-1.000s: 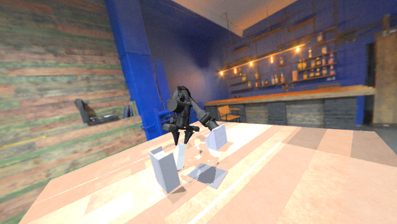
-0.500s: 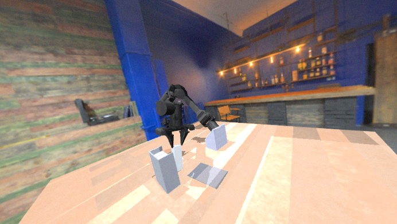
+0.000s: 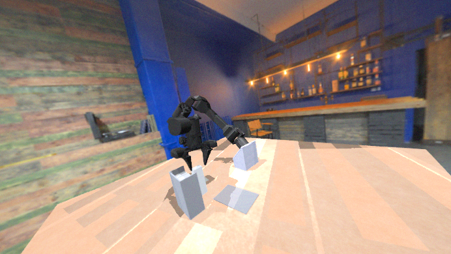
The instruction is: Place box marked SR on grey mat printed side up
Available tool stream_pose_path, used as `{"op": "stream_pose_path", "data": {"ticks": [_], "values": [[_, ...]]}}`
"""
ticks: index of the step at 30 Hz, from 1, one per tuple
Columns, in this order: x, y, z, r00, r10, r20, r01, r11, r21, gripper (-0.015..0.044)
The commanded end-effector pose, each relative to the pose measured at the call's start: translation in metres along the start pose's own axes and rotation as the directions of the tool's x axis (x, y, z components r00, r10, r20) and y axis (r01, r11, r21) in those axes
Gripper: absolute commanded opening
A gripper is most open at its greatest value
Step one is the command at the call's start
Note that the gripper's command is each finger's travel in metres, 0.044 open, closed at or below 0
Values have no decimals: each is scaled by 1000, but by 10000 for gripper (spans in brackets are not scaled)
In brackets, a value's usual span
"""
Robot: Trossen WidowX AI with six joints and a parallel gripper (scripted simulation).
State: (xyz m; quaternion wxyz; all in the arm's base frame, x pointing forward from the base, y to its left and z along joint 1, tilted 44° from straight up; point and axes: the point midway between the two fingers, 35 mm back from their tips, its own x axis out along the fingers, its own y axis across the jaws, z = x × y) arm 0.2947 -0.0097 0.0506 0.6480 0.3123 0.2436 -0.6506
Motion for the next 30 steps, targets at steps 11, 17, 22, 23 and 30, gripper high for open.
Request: {"op": "stream_pose_path", "data": {"ticks": [11,17,22,23,30], "values": [[-30,3,0,1000,-1,-1,1,1000,-1,440],[-27,4,-1,1000,9,0,-9,1000,-5,335],[-27,4,-1,1000,9,0,-9,1000,-5,237],[-27,4,-1,1000,9,0,-9,1000,-5,237],[-27,4,-1,1000,9,0,-9,1000,-5,237]]}}
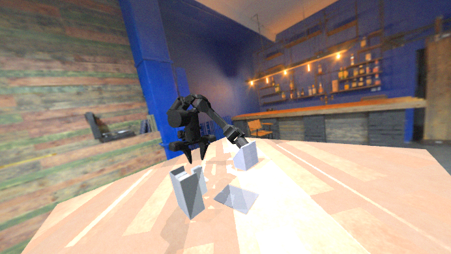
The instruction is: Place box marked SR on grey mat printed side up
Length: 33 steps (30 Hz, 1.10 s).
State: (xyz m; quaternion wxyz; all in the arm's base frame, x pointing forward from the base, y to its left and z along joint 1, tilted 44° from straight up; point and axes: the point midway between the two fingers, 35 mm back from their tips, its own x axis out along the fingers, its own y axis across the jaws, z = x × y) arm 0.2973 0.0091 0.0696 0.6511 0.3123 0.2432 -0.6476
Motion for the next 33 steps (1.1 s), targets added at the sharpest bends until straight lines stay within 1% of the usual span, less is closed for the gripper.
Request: {"op": "stream_pose_path", "data": {"ticks": [1,8,21,33], "values": [[0,0,0,1000,1,0,-1,1000,-2,237],[0,1,0,1000,-5,-1,5,1000,-2,237],[-8,12,1,995,-104,-3,104,995,5,237],[7,11,1,995,-104,-3,104,995,5,237]]}}
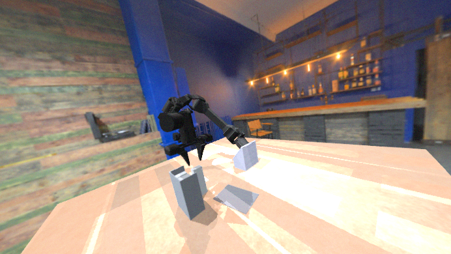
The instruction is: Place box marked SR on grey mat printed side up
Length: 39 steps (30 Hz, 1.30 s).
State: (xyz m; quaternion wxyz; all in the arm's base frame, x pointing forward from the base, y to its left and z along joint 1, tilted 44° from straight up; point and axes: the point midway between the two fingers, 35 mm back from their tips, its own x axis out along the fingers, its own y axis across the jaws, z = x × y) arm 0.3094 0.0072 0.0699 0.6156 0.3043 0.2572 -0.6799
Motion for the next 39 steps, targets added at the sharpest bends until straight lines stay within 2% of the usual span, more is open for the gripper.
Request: {"op": "stream_pose_path", "data": {"ticks": [1,18,31,39], "values": [[7,0,0,1000,-3,2,3,1000,-4,237],[30,-1,1,1000,-3,4,3,1000,-3,237],[28,-1,0,1000,-4,0,4,1000,0,153],[28,-1,0,1000,-4,0,4,1000,0,153]]}}
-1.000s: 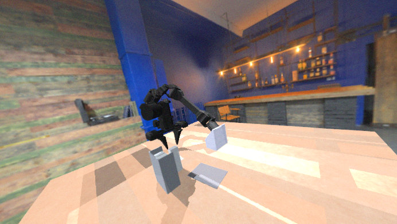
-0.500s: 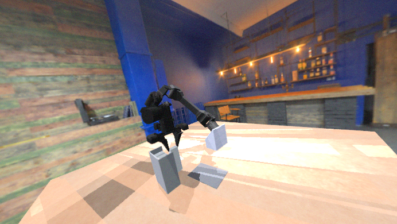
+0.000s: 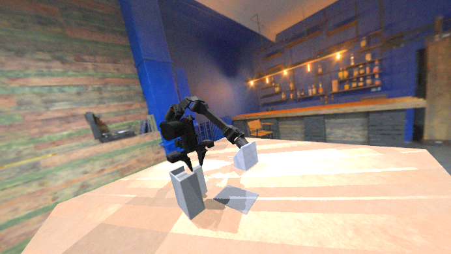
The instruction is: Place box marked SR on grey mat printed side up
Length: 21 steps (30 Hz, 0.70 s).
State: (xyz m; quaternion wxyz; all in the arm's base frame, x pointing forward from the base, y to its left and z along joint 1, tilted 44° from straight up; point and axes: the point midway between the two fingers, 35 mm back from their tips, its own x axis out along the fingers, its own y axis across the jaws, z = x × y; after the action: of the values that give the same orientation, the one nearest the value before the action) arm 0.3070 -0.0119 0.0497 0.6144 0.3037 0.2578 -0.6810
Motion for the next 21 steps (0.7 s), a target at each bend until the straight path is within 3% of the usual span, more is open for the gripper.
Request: {"op": "stream_pose_path", "data": {"ticks": [1,21], "values": [[-1,0,0,1000,-1,0,1,1000,0,153],[-14,-10,-18,1000,3,-1,-3,999,-40,153]]}}
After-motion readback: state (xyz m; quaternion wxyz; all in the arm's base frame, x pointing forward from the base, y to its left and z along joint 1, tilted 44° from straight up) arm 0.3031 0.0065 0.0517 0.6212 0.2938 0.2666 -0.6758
